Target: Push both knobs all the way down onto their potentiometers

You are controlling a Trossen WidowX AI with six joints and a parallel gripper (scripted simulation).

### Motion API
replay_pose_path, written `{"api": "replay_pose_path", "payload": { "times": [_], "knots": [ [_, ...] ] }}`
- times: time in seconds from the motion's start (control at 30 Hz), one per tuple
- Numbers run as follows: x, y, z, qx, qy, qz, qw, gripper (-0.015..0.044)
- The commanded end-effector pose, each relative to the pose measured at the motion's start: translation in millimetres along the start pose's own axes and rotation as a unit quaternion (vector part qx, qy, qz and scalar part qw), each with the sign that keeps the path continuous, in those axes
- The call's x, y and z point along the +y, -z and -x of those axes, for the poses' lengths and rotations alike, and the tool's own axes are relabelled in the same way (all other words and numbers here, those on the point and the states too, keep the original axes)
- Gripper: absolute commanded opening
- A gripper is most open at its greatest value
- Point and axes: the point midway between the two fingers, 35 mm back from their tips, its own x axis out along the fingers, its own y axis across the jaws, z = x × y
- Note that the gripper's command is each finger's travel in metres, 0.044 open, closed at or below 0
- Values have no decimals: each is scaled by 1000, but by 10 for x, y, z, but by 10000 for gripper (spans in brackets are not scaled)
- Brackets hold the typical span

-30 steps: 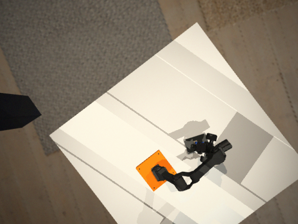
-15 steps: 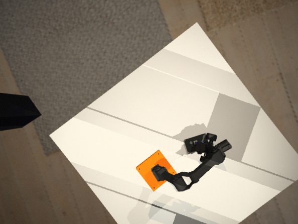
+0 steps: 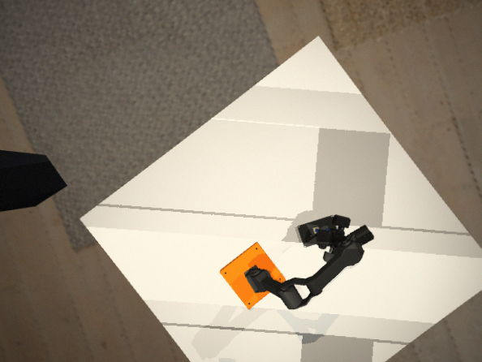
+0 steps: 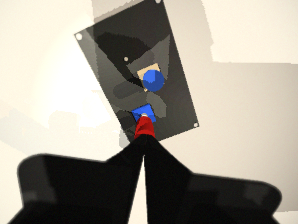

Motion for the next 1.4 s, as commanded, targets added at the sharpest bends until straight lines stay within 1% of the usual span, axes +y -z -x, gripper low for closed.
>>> {"api": "replay_pose_path", "payload": {
  "times": [0.0,1.37],
  "knots": [
    [-3,15,-238,-9,-11,2,1000,0],
    [-1,14,-333,-9,-11,2,1000,0]
  ]
}}
